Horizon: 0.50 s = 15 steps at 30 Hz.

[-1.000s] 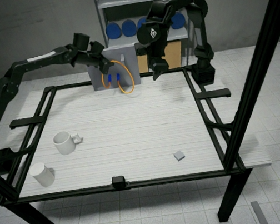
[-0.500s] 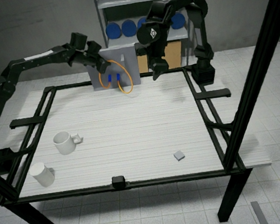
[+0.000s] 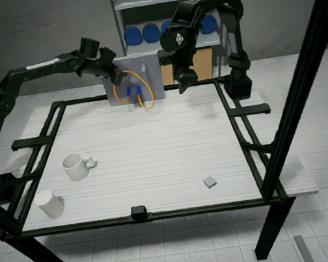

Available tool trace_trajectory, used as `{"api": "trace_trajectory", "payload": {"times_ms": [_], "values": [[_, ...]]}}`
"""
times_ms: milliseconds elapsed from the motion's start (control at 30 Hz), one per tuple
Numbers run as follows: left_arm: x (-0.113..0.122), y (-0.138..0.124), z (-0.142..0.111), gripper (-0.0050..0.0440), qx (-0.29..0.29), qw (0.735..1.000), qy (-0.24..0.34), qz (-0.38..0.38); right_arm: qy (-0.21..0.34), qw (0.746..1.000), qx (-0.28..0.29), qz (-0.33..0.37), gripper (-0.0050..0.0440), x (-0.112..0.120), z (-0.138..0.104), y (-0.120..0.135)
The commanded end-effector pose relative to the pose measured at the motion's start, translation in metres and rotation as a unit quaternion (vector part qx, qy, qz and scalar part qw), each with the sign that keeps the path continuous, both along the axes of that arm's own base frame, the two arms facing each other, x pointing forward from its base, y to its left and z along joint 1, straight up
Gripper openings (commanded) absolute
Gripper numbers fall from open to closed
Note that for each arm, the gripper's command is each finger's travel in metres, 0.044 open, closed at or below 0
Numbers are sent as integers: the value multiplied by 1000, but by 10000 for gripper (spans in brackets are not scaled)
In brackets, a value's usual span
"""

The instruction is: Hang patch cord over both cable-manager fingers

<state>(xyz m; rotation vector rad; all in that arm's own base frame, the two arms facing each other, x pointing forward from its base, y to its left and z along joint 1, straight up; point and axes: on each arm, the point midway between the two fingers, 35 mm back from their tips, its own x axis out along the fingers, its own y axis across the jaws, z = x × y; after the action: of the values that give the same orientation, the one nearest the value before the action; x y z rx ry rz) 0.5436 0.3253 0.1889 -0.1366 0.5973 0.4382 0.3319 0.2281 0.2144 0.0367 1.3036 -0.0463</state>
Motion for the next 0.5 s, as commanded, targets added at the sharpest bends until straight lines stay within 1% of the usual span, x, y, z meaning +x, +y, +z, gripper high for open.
{"api": "trace_trajectory", "payload": {"times_ms": [0, 467], "values": [[-8, 0, 29, 25, 10, 1000, -19, 7, -9, 1000, 9, -1, 440, -2, 9, -2], [-11, 1, 29, 25, 10, 1000, -17, 10, -9, 1000, 9, -1, 440, -2, 9, -2]]}}
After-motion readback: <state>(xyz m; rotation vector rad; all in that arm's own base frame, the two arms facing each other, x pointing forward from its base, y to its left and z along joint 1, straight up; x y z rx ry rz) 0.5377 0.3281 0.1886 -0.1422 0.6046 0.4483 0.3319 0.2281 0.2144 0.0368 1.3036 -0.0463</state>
